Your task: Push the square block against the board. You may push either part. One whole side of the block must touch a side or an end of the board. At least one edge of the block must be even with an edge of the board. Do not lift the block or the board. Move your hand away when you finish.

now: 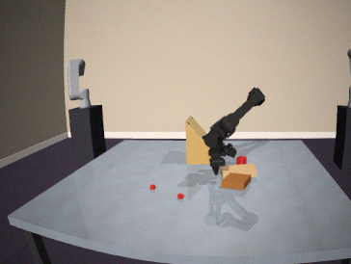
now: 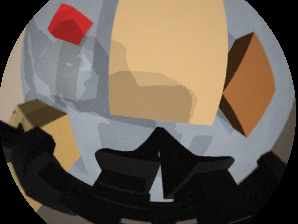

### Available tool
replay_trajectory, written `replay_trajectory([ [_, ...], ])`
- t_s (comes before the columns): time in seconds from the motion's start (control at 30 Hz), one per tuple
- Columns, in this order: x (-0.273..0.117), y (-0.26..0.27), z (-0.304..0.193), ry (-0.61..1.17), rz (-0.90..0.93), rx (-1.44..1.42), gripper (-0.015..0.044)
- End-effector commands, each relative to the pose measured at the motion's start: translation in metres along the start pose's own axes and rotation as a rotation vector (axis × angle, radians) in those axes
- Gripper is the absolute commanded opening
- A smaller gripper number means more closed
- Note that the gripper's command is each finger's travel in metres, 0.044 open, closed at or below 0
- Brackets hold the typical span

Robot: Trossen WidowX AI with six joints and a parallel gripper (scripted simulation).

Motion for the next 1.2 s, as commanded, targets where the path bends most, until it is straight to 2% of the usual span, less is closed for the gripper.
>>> replay_trajectory([
  [0.0,-0.001,-0.002,-0.006,0.003,-0.003,-0.008,0.0000],
  [0.53,-0.002,-0.001,-0.026,-0.003,-0.001,0.000,0.0000],
  [0.7,-0.054,0.001,-0.025,0.001,-0.002,-0.009,0.0000],
  [0.83,-0.056,0.001,-0.025,0.000,-0.002,-0.009,0.0000],
  [1.17,-0.059,-0.031,-0.023,0.005,-0.016,0.290,0.0000],
])
Point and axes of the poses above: the point midway between the two fingers, 35 mm back from their tips, its own x axis out along the fingers, its own y axis across the jaws, z = x × y, the point moved 1 cm from there along -x, back along the fingers
